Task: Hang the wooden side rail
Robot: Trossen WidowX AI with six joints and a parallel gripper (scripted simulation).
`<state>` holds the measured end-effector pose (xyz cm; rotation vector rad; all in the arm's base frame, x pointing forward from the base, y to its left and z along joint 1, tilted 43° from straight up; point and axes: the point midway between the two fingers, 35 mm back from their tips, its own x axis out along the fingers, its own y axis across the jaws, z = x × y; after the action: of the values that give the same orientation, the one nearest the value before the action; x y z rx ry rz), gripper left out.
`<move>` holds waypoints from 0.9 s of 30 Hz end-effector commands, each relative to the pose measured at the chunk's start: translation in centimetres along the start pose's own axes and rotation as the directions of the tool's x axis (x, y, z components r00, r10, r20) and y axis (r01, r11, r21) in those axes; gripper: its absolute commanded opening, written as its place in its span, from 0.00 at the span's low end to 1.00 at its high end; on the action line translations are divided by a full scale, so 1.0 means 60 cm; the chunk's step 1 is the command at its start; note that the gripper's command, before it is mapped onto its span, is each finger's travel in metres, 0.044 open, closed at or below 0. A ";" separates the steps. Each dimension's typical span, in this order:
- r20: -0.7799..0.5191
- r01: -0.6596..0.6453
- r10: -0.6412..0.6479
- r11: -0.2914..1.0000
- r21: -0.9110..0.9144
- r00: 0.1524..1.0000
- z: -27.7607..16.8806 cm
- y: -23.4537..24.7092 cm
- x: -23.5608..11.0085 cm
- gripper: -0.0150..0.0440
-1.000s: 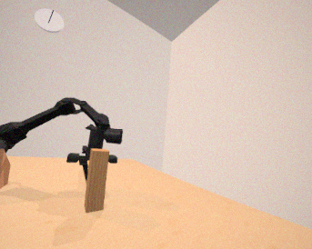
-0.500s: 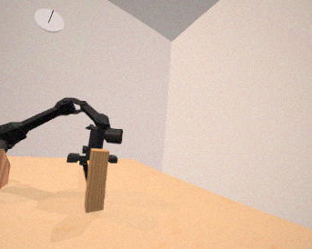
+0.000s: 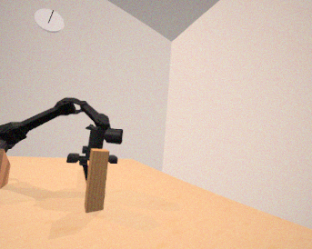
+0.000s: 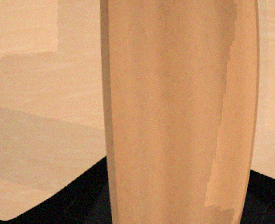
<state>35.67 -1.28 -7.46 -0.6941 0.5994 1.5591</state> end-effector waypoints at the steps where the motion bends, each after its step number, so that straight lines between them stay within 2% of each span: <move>1: -0.006 0.010 -0.010 1.000 0.003 1.000 -0.007 -0.002 -0.007 0.25; 27: -0.006 0.010 -0.010 1.000 0.003 1.000 -0.011 -0.001 -0.006 0.25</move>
<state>35.69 -1.49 -7.65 -0.6936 0.6001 1.5591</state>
